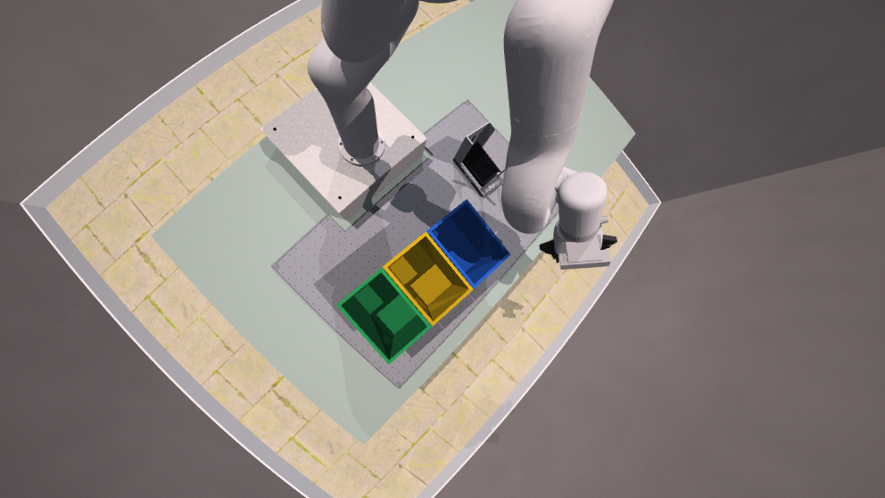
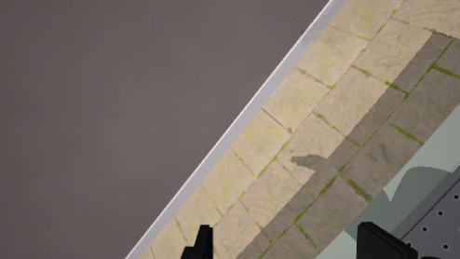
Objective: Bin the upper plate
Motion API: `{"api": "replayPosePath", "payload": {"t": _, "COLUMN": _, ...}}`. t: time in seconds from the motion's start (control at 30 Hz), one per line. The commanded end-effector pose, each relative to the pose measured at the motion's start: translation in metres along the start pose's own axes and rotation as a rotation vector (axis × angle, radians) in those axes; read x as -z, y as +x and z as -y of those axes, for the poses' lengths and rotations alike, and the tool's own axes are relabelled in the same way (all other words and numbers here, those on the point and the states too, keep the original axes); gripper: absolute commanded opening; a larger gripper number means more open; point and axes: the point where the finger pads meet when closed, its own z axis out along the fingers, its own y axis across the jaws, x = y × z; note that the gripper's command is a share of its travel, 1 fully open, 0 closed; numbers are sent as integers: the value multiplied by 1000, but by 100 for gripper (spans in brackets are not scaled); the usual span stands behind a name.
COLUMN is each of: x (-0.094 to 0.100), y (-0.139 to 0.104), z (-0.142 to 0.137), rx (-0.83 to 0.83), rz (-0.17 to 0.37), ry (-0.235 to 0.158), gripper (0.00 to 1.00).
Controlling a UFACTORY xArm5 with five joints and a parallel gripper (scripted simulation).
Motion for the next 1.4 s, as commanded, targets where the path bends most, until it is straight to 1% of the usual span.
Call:
{"api": "replayPosePath", "payload": {"t": 0.0, "x": 11, "y": 15, "z": -6, "rx": 44, "rz": 3, "ry": -41, "gripper": 100}}
{"api": "replayPosePath", "payload": {"t": 0.07, "x": 17, "y": 25, "z": -12, "rx": 91, "rz": 16, "ry": -85, "gripper": 100}}
{"api": "replayPosePath", "payload": {"t": 0.17, "x": 22, "y": 28, "z": -15, "rx": 93, "rz": 13, "ry": -88, "gripper": 100}}
{"api": "replayPosePath", "payload": {"t": 0.23, "x": 28, "y": 38, "z": -22, "rx": 139, "rz": 30, "ry": -131, "gripper": 100}}
{"api": "replayPosePath", "payload": {"t": 0.3, "x": 28, "y": 38, "z": -22, "rx": 139, "rz": 30, "ry": -131, "gripper": 100}}
{"api": "replayPosePath", "payload": {"t": 0.33, "x": 31, "y": 39, "z": -24, "rx": 141, "rz": 29, "ry": -133, "gripper": 100}}
{"api": "replayPosePath", "payload": {"t": 0.4, "x": 37, "y": 48, "z": -30, "rx": 187, "rz": 50, "ry": -175, "gripper": 100}}
{"api": "replayPosePath", "payload": {"t": 0.5, "x": 46, "y": 52, "z": -36, "rx": 188, "rz": 46, "ry": -179, "gripper": 100}}
{"api": "replayPosePath", "payload": {"t": 0.57, "x": 53, "y": 60, "z": -43, "rx": 233, "rz": 71, "ry": -220, "gripper": 100}}
{"api": "replayPosePath", "payload": {"t": 0.67, "x": 60, "y": 63, "z": -47, "rx": 234, "rz": 68, "ry": -222, "gripper": 100}}
{"api": "replayPosePath", "payload": {"t": 0.73, "x": 68, "y": 70, "z": -54, "rx": 278, "rz": 97, "ry": -261, "gripper": 100}}
{"api": "replayPosePath", "payload": {"t": 0.8, "x": 75, "y": 72, "z": -58, "rx": 279, "rz": 94, "ry": -263, "gripper": 100}}
{"api": "replayPosePath", "payload": {"t": 0.87, "x": 75, "y": 72, "z": -58, "rx": 279, "rz": 94, "ry": -263, "gripper": 100}}
{"api": "replayPosePath", "payload": {"t": 0.93, "x": 83, "y": 78, "z": -64, "rx": 322, "rz": 127, "ry": -300, "gripper": 100}}
{"api": "replayPosePath", "payload": {"t": 1.03, "x": 92, "y": 80, "z": -70, "rx": 323, "rz": 124, "ry": -303, "gripper": 100}}
{"api": "replayPosePath", "payload": {"t": 1.1, "x": 100, "y": 85, "z": -76, "rx": 365, "rz": 160, "ry": -336, "gripper": 100}}
{"api": "replayPosePath", "payload": {"t": 1.2, "x": 109, "y": 87, "z": -82, "rx": 365, "rz": 157, "ry": -339, "gripper": 100}}
{"api": "replayPosePath", "payload": {"t": 1.27, "x": 117, "y": 91, "z": -88, "rx": 406, "rz": 196, "ry": -370, "gripper": 100}}
{"api": "replayPosePath", "payload": {"t": 1.37, "x": 127, "y": 93, "z": -94, "rx": 407, "rz": 194, "ry": -373, "gripper": 100}}
